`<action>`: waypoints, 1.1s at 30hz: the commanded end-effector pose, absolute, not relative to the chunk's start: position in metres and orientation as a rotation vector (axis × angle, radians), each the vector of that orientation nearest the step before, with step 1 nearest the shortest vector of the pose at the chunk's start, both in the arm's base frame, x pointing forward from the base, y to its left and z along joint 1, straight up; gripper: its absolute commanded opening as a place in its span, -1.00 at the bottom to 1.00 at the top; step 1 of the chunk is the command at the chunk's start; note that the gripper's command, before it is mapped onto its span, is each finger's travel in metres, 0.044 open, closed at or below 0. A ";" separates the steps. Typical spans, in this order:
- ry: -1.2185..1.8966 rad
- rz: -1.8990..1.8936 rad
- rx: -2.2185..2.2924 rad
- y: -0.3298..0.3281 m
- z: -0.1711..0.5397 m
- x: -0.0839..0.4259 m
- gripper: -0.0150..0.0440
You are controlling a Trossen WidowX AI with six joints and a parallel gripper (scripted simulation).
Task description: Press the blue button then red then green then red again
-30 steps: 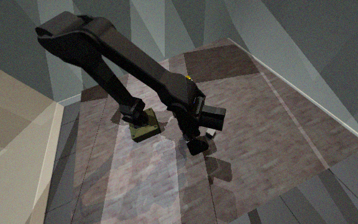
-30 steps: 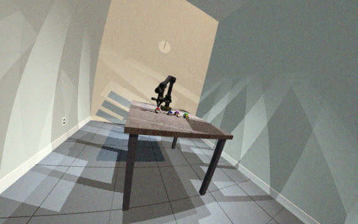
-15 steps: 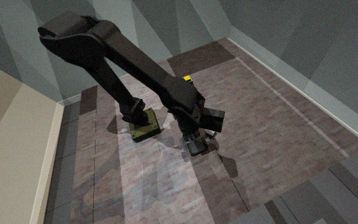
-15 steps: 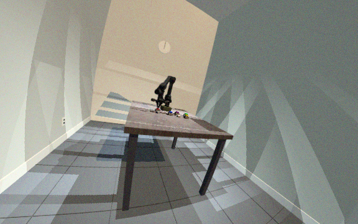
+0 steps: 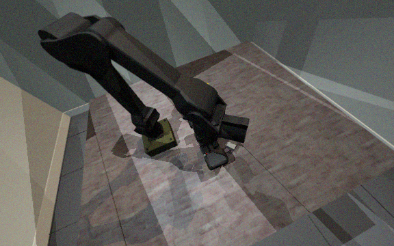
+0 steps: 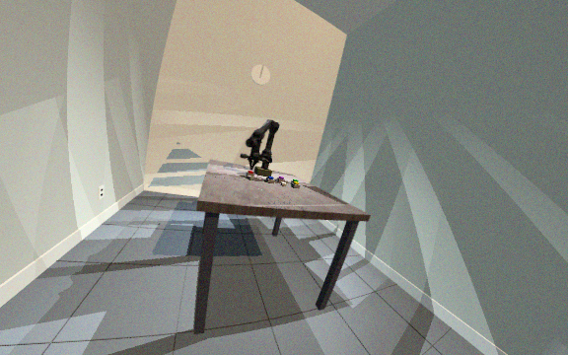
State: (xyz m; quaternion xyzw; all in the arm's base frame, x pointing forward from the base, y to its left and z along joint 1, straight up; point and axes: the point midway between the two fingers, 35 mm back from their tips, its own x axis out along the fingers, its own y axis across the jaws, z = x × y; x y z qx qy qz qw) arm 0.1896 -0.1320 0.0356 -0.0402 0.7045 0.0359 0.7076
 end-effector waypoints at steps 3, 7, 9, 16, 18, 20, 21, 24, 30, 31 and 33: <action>1.553 0.076 -0.099 -0.133 0.052 0.191 -0.42; 1.553 0.076 -0.099 -0.133 0.101 0.191 -0.42; 1.553 0.076 -0.099 -0.132 0.111 0.190 -0.42; 1.551 0.078 -0.098 -0.111 0.112 0.209 -0.42; 1.550 0.079 -0.096 -0.091 0.112 0.223 -0.42; 1.549 0.080 -0.095 -0.071 0.113 0.235 -0.42; 1.548 0.081 -0.094 -0.059 0.113 0.240 -0.42; 1.547 0.084 -0.092 -0.024 0.113 0.253 -0.42; 1.546 0.089 -0.086 0.052 0.114 0.262 -0.42; 1.546 0.090 -0.086 0.065 0.114 0.261 -0.42; 1.546 0.091 -0.084 0.092 0.114 0.257 -0.42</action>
